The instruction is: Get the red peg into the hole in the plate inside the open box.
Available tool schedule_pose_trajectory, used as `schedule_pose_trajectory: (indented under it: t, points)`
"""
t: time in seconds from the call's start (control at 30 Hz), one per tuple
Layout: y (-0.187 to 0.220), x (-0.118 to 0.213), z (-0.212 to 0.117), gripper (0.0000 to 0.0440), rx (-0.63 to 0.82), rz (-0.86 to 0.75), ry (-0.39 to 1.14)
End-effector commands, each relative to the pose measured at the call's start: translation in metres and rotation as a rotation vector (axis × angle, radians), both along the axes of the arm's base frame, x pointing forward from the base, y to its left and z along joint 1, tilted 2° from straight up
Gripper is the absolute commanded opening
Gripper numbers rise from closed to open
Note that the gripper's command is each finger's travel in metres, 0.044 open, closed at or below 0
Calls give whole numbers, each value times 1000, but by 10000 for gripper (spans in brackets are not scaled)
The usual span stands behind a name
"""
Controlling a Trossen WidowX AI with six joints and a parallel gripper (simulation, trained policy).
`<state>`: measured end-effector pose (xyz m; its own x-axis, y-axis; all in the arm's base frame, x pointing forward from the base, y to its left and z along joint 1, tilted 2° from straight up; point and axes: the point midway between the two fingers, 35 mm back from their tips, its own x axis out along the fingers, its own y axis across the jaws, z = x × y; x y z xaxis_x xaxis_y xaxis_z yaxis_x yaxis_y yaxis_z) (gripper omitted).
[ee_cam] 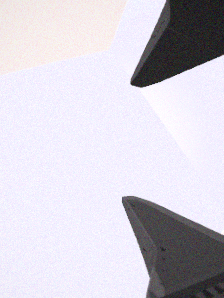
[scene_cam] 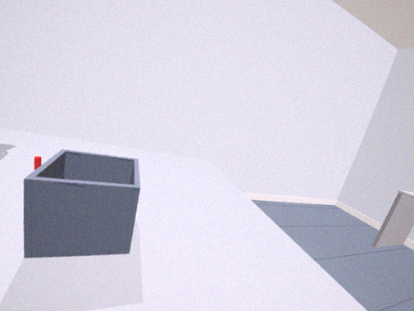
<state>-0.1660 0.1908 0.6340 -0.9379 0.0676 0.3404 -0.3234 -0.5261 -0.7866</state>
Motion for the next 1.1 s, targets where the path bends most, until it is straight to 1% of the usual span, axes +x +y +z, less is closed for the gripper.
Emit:
schedule_pose_trajectory:
  t: [0.0,0.03,0.07,0.17,0.63,1.07]
  points:
    - [-4,0,1,422,14,3,1]
    - [-9,0,4,436,30,9,5]
    - [-15,-1,6,440,46,18,11]
    - [-35,-3,12,440,58,65,28]
    - [-115,-6,34,433,-59,391,105]
    - [-185,11,42,427,-125,699,127]
